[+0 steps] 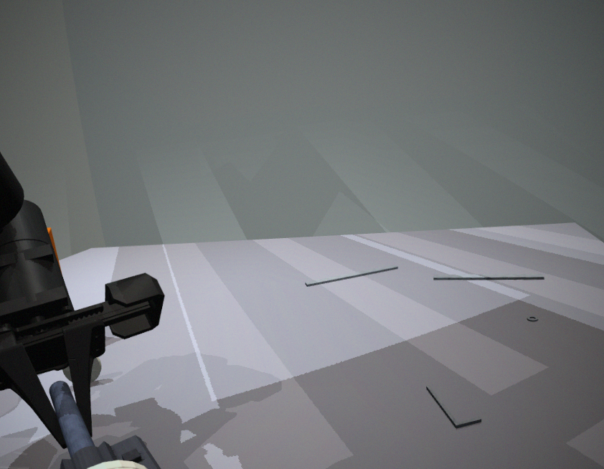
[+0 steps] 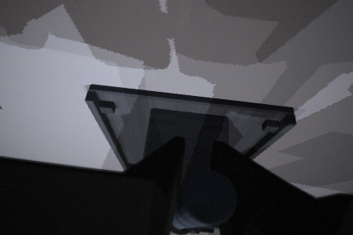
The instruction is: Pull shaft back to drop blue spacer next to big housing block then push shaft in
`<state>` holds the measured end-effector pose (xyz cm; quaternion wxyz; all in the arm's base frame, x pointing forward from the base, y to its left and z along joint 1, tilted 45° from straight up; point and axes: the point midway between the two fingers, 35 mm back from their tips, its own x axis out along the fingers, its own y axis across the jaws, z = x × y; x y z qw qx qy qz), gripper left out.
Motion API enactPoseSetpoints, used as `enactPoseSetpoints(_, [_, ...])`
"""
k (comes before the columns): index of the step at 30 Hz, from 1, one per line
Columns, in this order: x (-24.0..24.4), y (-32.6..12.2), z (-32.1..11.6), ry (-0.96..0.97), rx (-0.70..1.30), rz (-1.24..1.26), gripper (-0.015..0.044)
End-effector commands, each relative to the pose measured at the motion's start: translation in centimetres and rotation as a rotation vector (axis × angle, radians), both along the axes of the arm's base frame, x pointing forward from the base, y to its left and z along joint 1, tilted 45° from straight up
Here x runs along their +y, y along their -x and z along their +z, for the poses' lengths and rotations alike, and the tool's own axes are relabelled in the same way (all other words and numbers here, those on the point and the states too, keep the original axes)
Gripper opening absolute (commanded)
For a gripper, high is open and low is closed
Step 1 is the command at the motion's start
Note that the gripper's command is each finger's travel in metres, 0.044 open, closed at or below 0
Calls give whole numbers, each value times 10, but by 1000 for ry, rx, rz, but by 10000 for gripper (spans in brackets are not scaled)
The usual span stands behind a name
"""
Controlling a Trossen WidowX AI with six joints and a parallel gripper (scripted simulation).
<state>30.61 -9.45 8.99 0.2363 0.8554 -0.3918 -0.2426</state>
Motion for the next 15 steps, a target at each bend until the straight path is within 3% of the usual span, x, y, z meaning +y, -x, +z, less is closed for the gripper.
enactPoseSetpoints(1, [0, 1, 0, -2, -4, -3, 0])
enactPoseSetpoints(15, [1, 2, -1, -2, -4, -3, 0])
